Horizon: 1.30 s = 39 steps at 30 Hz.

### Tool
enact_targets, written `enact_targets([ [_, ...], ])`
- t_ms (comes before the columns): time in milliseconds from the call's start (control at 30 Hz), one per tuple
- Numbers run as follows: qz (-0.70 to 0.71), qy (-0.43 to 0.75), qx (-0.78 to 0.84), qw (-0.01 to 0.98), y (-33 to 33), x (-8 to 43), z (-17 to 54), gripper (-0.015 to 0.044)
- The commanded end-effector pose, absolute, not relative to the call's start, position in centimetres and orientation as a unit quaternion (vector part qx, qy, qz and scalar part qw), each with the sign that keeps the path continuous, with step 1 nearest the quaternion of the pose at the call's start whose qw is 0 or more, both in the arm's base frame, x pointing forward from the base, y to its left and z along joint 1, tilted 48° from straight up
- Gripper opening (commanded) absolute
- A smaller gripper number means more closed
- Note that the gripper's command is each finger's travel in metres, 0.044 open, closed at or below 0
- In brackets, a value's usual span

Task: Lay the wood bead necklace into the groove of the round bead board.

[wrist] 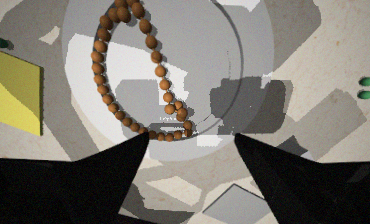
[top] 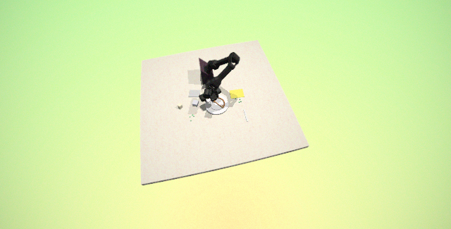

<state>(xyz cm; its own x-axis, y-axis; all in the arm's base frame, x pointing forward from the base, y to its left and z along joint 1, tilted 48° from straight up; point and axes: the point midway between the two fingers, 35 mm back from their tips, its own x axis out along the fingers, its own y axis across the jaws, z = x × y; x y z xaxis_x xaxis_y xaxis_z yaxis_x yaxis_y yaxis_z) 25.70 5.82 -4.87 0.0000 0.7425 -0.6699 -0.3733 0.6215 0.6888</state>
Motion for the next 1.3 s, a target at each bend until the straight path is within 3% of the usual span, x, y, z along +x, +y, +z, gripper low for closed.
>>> enact_targets([
  [0, 0.406, 0.58, 0.157, 0.689, 5.8, 25.7, -4.9, 0.044],
  [267, 0.406, 0.58, 0.157, 0.689, 5.8, 25.7, -4.9, 0.044],
  [500, 0.502, 0.498, 0.031, 0.706, 4.1, 26.5, -2.2, 0.0256],
  [667, 0.505, 0.495, 0.027, 0.706, 4.0, 26.5, -2.1, 0.0125],
  [1267, 0.504, 0.494, 0.024, 0.708, 5.1, 26.7, -3.1, 0.012],
])
